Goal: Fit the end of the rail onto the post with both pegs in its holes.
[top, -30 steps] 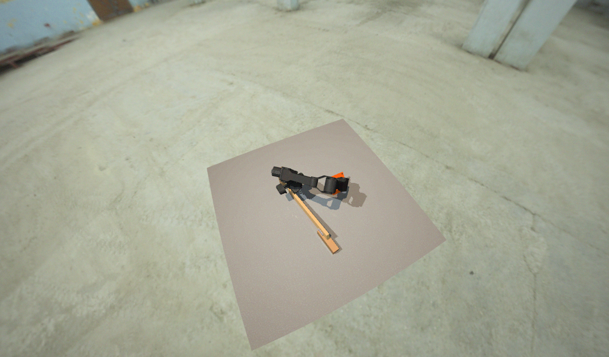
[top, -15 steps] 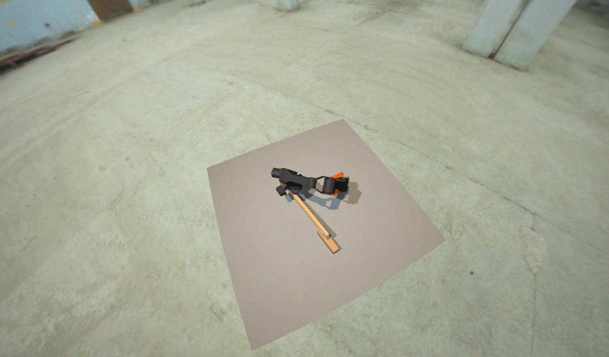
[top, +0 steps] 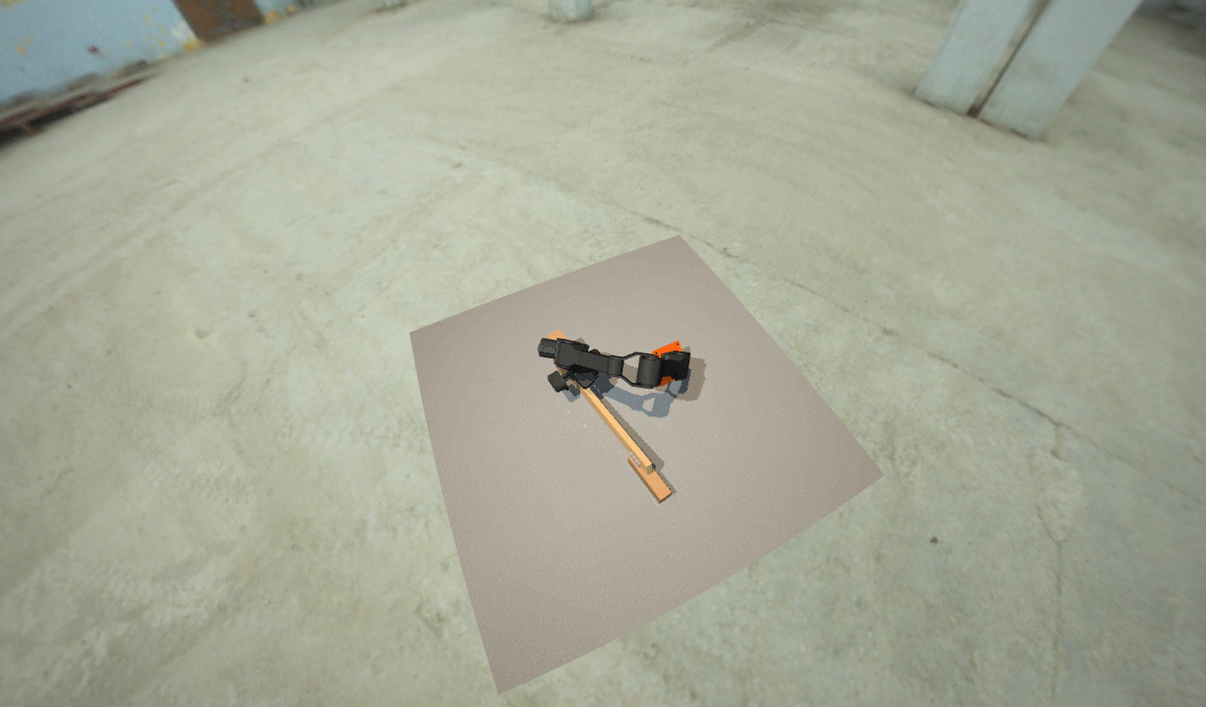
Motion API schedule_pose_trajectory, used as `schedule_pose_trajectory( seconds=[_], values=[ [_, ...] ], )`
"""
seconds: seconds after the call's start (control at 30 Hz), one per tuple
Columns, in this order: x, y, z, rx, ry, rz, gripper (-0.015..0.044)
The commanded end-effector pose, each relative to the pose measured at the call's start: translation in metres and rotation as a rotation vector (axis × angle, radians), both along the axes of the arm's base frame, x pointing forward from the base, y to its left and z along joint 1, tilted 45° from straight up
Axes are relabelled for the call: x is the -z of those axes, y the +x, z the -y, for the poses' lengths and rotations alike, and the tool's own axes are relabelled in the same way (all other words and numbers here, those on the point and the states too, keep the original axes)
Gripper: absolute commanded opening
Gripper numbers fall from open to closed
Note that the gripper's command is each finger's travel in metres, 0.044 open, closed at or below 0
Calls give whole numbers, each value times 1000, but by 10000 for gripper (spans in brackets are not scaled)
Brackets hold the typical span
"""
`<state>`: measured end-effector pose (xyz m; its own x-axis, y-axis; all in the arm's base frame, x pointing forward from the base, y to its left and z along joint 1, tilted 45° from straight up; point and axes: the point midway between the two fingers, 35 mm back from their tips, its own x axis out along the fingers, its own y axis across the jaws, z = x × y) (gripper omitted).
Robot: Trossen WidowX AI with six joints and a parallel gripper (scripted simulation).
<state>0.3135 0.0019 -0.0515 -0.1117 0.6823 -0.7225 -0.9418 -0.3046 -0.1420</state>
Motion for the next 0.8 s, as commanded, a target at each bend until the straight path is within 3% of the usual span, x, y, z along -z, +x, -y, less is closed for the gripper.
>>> schedule_pose_trajectory(
  seconds=[0.0, 0.7, 0.77],
  values=[
    [7, -4, -7, 1, 8, -10, 440],
    [27, -10, -29, 0, 11, -11, 440],
    [27, -10, -29, 0, 11, -11, 387]
  ],
)
